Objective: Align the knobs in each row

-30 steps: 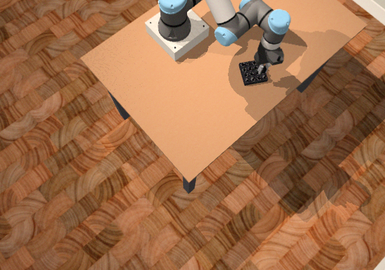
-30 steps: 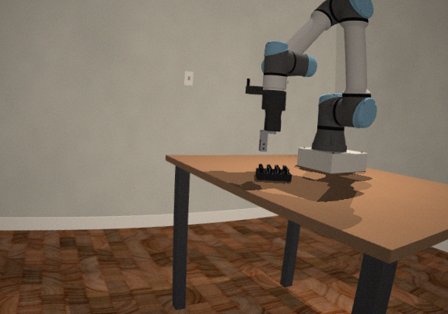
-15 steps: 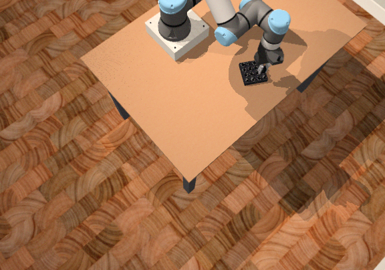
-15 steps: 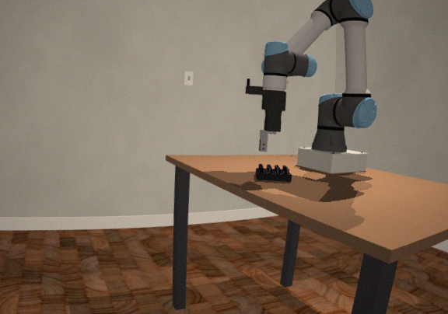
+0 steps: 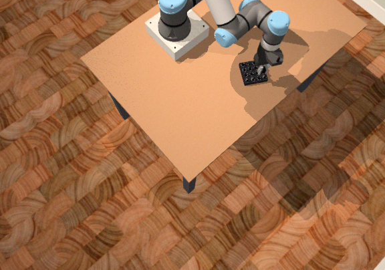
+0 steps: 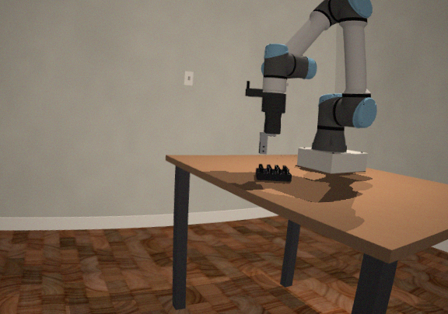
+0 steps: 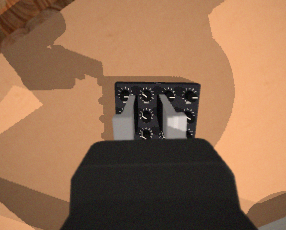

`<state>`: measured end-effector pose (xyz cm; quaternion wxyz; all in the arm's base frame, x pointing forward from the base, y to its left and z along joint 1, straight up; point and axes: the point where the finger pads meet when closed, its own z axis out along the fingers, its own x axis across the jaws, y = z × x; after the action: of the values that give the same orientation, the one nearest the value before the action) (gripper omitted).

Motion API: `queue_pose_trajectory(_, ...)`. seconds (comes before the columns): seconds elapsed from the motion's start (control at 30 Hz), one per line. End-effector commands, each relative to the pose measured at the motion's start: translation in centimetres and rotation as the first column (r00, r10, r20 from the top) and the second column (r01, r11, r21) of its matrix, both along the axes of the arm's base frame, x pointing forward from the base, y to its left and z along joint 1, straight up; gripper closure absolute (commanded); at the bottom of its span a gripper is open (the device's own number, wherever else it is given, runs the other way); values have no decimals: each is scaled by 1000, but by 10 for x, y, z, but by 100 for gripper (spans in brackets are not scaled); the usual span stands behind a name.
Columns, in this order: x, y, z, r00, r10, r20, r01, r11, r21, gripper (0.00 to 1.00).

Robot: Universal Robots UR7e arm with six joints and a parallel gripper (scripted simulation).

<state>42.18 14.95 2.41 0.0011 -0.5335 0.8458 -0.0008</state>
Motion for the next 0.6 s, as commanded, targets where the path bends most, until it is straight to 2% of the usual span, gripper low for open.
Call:
queue_pose_trajectory(0.0, 0, 0, -6, 1000, 0, 1, 0, 1000, 0, 54)
queue_pose_trajectory(0.57, 0, 0, -25, 1000, 0, 1, 0, 1000, 0, 54)
